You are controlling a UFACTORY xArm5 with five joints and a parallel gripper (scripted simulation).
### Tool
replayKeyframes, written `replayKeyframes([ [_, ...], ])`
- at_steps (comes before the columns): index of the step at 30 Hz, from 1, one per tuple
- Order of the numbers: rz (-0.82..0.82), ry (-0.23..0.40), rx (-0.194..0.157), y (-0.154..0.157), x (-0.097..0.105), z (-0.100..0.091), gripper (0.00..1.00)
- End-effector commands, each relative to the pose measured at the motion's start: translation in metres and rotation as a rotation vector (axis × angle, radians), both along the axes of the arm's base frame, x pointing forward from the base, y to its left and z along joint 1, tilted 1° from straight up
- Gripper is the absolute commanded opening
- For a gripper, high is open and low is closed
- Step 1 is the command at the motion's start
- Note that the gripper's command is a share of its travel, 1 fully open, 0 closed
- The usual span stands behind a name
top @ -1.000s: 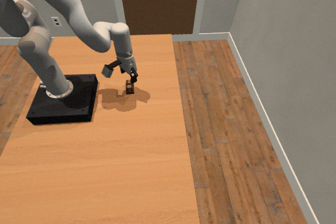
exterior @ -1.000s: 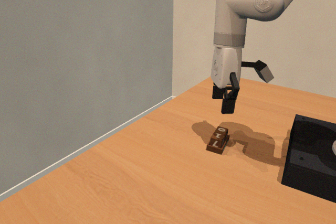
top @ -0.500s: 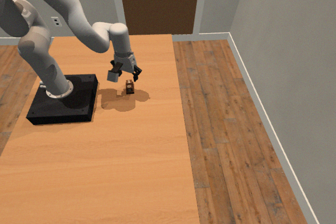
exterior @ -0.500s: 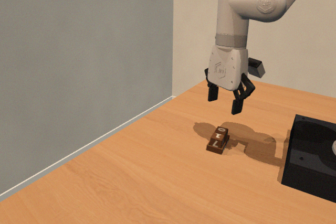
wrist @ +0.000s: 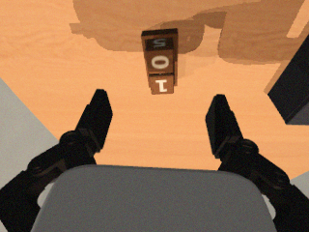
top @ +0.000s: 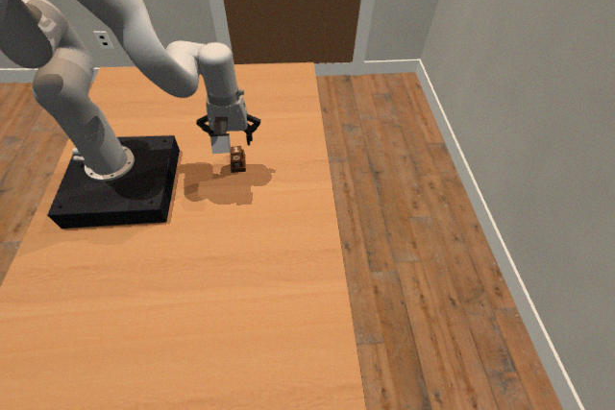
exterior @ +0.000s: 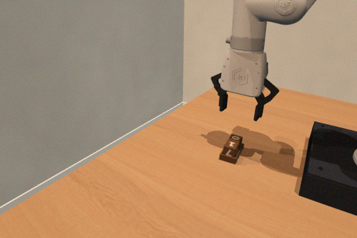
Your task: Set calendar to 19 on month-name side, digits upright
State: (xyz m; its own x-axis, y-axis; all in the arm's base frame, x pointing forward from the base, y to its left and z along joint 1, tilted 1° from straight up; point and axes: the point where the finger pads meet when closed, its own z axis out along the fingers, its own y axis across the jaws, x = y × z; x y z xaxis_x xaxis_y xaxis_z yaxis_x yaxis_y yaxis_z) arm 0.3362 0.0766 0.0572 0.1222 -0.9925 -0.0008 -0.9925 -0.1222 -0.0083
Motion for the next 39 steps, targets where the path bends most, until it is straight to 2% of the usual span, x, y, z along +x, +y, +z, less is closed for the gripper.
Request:
replayKeyframes([
  [1, 0.056, -0.004, 0.0, 0.0002, 0.0007, 0.0008, 1.0],
  [12, 0.111, -0.004, 0.0, 0.0001, 0.0001, 0.0006, 1.0],
  [13, 0.111, -0.004, 0.0, 0.0001, 0.0001, 0.0006, 0.49],
  [39, 0.111, -0.004, 0.0, 0.0001, 0.0001, 0.0006, 0.49],
])
